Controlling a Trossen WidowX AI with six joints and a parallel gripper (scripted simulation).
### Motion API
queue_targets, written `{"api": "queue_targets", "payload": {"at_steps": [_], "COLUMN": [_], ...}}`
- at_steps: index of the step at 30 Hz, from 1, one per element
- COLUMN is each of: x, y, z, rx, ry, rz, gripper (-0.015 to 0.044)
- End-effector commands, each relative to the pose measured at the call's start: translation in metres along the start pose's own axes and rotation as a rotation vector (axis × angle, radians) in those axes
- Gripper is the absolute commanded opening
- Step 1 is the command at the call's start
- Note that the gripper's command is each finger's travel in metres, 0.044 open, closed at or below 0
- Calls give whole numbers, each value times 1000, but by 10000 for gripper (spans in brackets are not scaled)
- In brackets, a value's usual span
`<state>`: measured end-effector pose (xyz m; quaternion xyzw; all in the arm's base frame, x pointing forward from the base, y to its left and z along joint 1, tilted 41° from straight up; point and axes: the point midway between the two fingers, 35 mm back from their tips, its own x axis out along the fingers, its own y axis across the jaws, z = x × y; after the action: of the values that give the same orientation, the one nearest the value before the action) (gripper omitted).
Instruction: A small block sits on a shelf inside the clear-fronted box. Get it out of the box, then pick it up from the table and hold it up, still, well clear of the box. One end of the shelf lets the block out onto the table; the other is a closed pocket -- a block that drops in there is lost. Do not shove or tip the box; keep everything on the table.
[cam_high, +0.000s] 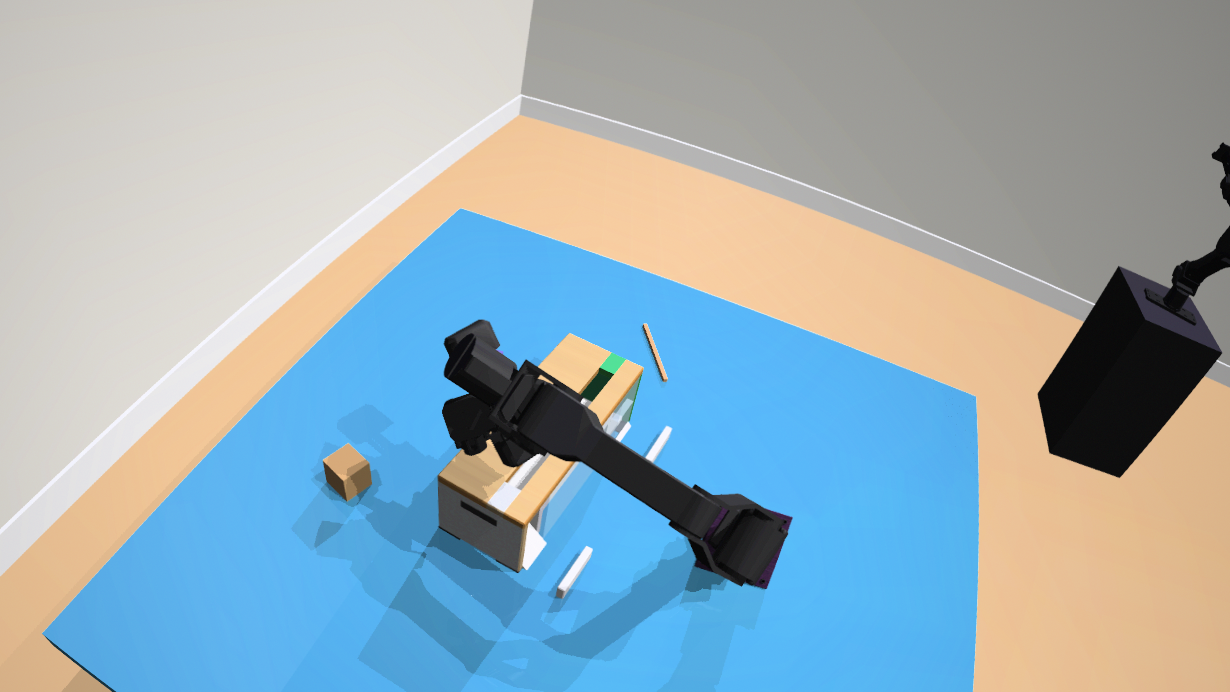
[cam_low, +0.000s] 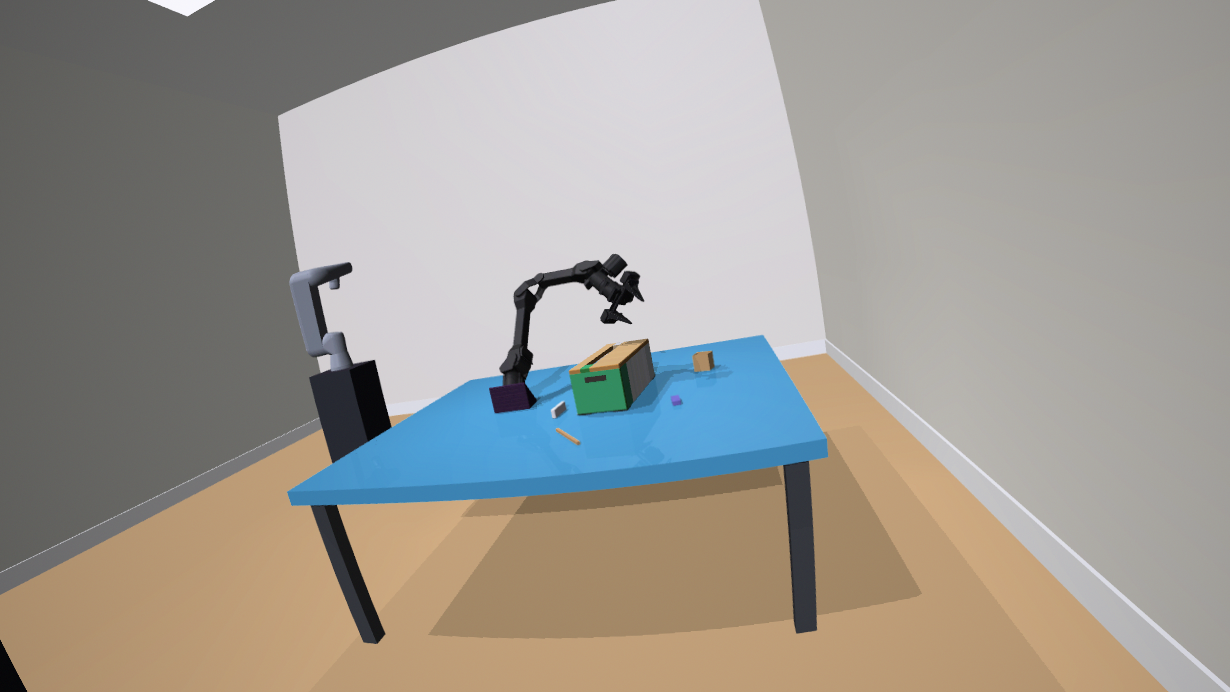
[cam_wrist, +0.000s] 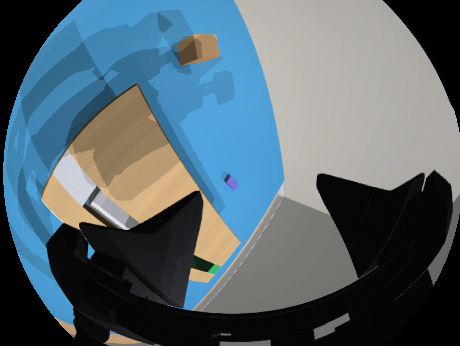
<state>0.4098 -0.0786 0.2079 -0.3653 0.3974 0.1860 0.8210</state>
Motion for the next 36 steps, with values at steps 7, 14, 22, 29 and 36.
{"api": "queue_targets", "payload": {"at_steps": [7,14,22,29,36], "x": [45,41,31,31,32], "y": [55,90,105,105,107], "z": [-121,-175,-199,-199,-199], "rx": [-234,-263,-233,-233,-232], "ry": [-11,-273,-514,-514,-515], "rz": [545,785,836,836,837], "gripper": [400,400,400,400,400]}}
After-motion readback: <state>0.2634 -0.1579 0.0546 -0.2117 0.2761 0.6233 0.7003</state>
